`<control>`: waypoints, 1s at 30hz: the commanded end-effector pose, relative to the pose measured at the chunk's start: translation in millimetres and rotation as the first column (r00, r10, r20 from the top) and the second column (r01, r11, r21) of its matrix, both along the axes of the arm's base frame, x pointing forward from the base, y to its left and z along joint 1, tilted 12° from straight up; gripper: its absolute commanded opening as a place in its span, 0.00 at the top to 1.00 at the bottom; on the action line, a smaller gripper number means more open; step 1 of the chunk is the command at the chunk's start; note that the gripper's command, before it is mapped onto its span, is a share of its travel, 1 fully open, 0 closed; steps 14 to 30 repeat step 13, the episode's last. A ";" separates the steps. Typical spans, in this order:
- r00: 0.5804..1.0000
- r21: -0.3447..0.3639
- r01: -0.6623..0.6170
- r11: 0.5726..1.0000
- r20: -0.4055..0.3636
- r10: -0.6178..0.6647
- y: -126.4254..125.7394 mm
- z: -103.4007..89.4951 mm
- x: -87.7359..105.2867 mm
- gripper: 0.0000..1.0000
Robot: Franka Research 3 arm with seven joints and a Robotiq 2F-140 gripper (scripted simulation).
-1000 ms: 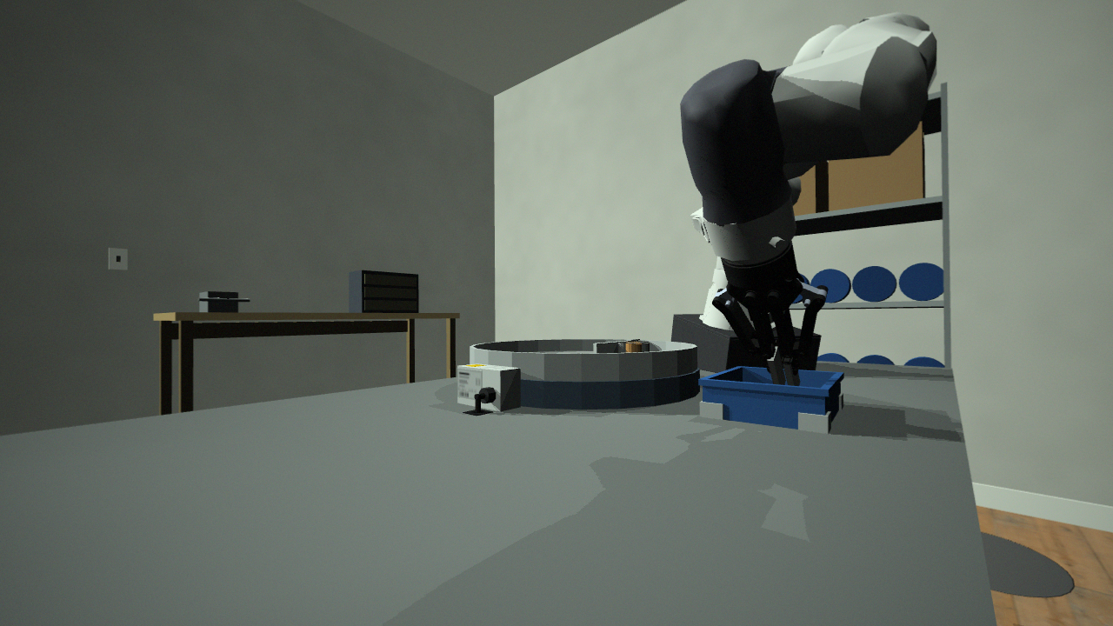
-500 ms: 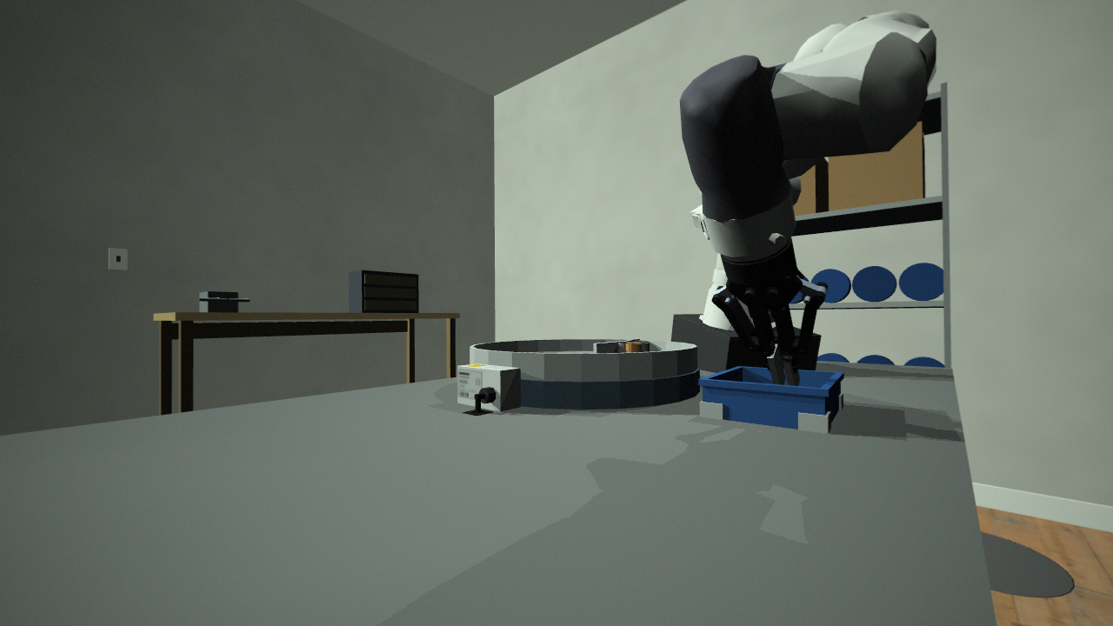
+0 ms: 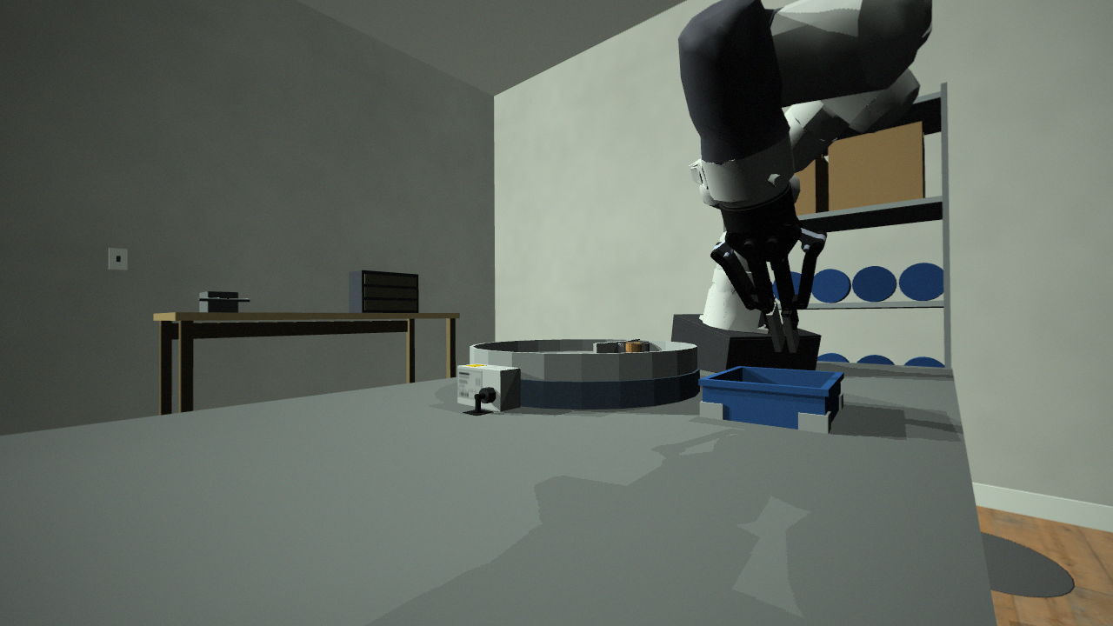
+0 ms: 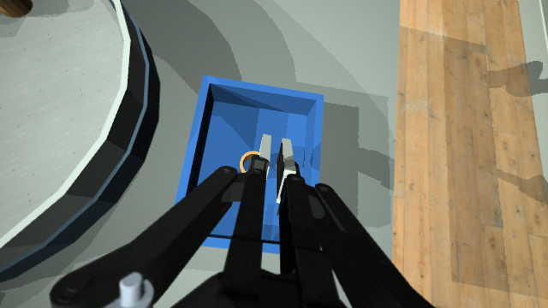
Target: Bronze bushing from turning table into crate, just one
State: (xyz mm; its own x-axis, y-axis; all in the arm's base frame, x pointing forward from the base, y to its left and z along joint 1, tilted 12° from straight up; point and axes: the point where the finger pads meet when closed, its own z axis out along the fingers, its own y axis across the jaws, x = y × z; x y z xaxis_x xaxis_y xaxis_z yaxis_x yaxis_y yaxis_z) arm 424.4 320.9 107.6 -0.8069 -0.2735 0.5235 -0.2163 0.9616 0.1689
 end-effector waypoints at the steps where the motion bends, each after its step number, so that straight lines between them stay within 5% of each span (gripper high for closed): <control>1: 1.000 -0.010 0.001 1.000 -0.014 -0.001 -4.4 11.0 -6.0 0.93; 30: 1.000 -0.010 0.001 1.000 -0.014 -0.001 -6.7 22.5 -6.9 0.93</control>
